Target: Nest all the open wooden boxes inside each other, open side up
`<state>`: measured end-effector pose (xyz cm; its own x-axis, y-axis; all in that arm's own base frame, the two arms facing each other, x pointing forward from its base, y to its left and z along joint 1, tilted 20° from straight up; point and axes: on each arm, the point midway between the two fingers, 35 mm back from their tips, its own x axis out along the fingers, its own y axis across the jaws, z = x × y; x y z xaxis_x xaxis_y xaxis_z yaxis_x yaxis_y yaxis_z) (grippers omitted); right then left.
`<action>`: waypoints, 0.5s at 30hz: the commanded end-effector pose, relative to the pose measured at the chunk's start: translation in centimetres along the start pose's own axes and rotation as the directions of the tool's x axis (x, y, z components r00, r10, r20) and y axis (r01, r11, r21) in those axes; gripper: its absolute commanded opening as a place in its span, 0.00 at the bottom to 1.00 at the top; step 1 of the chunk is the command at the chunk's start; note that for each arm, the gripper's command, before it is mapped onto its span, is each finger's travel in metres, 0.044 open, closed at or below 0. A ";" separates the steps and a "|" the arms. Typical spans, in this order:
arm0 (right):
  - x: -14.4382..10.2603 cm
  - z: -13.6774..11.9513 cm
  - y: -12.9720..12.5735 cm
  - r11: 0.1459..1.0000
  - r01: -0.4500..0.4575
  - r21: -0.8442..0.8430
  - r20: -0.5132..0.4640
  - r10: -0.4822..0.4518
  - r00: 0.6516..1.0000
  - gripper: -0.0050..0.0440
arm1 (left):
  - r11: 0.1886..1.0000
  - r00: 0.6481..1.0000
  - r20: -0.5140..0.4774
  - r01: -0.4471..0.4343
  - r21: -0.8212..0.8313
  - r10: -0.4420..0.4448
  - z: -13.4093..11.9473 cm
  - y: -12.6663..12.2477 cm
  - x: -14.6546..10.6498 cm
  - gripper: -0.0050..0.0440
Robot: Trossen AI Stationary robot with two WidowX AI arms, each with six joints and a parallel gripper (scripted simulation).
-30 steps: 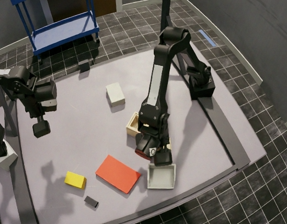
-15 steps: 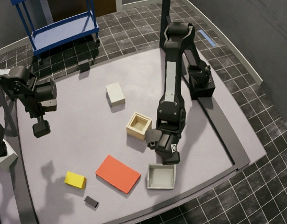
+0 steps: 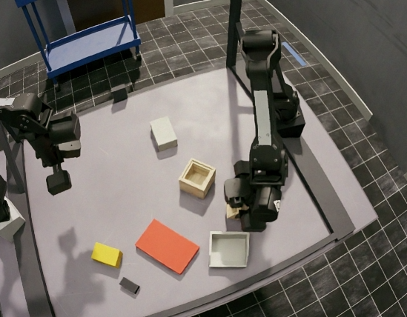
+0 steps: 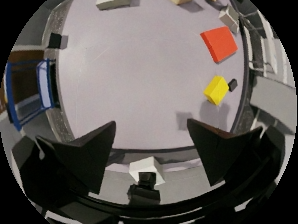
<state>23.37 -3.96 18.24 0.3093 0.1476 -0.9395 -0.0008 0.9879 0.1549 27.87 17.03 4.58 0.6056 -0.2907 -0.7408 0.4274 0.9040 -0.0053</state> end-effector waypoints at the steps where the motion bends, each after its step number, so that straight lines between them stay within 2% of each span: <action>1: -0.5 0.1 0.1 1.000 0.007 -0.004 0.017 -0.007 1.000 0.92 | 1.000 0.996 0.087 -0.003 0.004 0.002 -0.5 0.1 -0.1 0.00; 4: -0.5 0.1 0.1 1.000 0.007 -0.004 0.017 -0.007 1.000 0.92 | 1.000 0.984 0.181 -0.004 0.004 0.003 -1.0 0.0 -0.2 0.00; 8: -0.5 0.1 0.1 1.000 0.007 -0.004 0.017 -0.007 1.000 0.92 | 1.000 0.981 0.195 -0.004 0.004 0.003 -1.1 0.1 -0.3 0.00; 12: -0.5 0.1 0.1 1.000 0.007 -0.004 0.017 -0.007 1.000 0.92 | 1.000 0.952 0.307 -0.005 0.004 0.003 -1.7 0.0 -0.3 0.00; 15: -0.5 0.1 0.1 1.000 0.007 -0.004 0.017 -0.007 1.000 0.92 | 1.000 0.940 0.342 -0.004 0.004 0.002 -1.9 0.1 -0.3 0.00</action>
<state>23.37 -3.96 18.24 0.3093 0.1476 -0.9395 -0.0008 0.9879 0.1549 26.68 17.57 3.60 0.7674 -0.3668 -0.5259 0.4266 0.9044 -0.0083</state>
